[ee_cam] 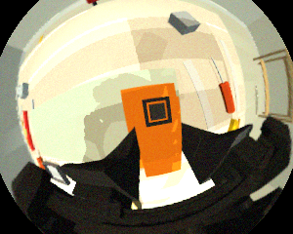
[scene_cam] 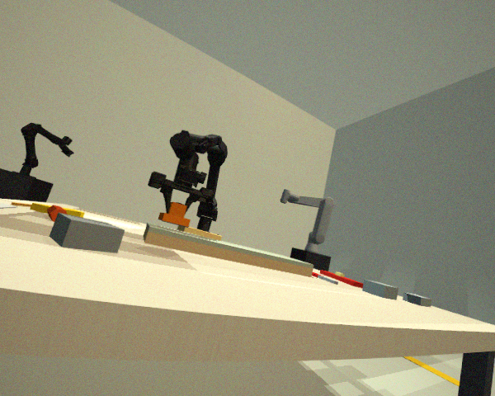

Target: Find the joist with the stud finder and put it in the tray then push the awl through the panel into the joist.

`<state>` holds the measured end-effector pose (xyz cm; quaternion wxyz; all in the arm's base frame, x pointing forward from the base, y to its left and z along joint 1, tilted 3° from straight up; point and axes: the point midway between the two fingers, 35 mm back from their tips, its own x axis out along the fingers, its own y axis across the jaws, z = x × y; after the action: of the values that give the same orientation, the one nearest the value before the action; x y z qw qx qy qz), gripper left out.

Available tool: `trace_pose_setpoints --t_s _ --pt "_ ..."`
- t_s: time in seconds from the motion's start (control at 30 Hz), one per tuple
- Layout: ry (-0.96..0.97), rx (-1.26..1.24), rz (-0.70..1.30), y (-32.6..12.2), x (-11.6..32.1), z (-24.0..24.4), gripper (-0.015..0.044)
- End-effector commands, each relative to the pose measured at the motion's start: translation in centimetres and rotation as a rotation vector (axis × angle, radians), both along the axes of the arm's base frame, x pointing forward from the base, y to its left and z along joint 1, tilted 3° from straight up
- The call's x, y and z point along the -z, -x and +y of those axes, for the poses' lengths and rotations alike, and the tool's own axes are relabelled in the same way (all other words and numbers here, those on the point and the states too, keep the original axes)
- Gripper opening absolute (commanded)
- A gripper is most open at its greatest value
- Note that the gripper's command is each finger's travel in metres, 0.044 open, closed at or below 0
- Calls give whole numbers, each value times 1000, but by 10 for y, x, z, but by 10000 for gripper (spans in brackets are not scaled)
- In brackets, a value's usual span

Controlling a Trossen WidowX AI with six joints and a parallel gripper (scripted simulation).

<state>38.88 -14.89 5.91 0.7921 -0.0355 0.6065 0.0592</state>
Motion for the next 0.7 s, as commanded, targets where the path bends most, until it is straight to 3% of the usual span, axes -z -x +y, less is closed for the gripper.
trace_pose_setpoints --t_s 0.0,0.67 --pt "5 6 -2 0 4 -1 0" --pt "3 6 -2 3 20 19 0"
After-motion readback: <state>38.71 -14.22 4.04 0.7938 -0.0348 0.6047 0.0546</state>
